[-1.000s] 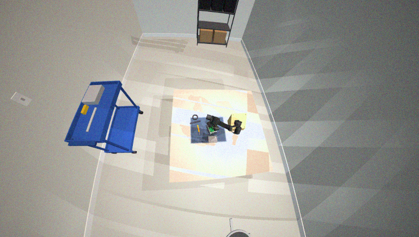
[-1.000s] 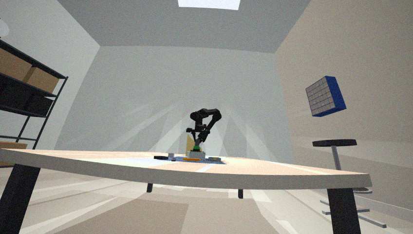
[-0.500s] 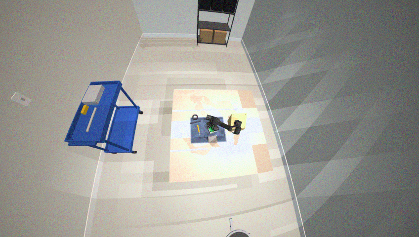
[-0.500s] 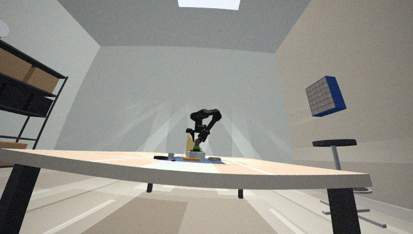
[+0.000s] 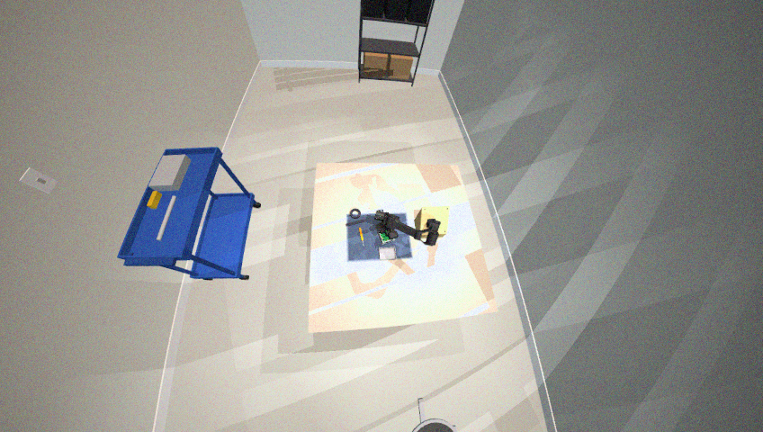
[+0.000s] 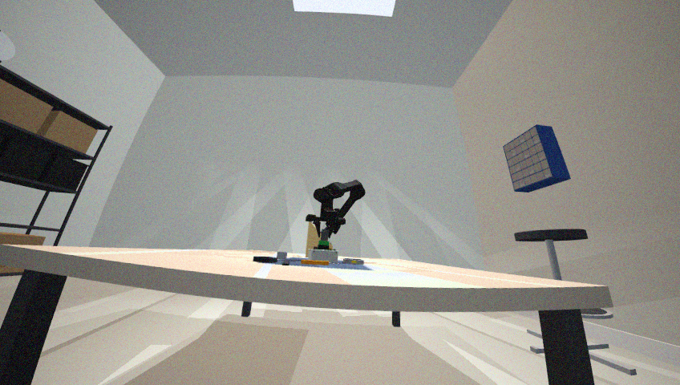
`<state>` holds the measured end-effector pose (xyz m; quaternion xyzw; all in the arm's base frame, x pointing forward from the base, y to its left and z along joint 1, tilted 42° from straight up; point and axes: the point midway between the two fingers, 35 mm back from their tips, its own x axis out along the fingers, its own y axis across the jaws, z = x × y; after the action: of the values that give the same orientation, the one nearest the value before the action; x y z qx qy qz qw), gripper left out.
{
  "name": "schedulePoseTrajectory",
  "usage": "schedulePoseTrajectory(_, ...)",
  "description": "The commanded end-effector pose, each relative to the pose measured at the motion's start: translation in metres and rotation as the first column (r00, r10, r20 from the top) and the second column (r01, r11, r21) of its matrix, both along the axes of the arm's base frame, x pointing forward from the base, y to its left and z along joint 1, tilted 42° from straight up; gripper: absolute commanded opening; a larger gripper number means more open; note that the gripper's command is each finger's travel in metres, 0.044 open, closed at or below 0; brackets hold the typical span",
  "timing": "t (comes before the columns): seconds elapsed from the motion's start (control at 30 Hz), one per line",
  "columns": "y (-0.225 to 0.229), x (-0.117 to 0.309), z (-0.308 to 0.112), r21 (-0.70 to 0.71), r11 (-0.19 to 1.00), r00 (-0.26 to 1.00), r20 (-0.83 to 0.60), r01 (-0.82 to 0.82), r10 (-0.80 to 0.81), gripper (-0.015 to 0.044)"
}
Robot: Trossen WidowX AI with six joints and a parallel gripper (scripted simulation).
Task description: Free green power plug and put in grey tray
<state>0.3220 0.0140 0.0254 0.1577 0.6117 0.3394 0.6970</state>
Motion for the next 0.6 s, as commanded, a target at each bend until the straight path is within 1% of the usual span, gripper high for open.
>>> schedulePoseTrajectory(0.0,0.001,-0.0006,-0.0011,0.004,1.0,1.0,-0.005,0.004,-0.004,0.0146)
schedulePoseTrajectory(0.17,0.001,-0.0006,-0.0011,0.004,1.0,1.0,-0.005,0.004,-0.004,0.0014)
schedulePoseTrajectory(0.2,0.001,-0.0006,-0.0011,0.004,1.0,1.0,-0.005,0.004,-0.004,0.0)
schedulePoseTrajectory(0.57,-0.0005,-0.0007,0.0005,0.004,1.0,1.0,-0.005,0.004,-0.004,0.0)
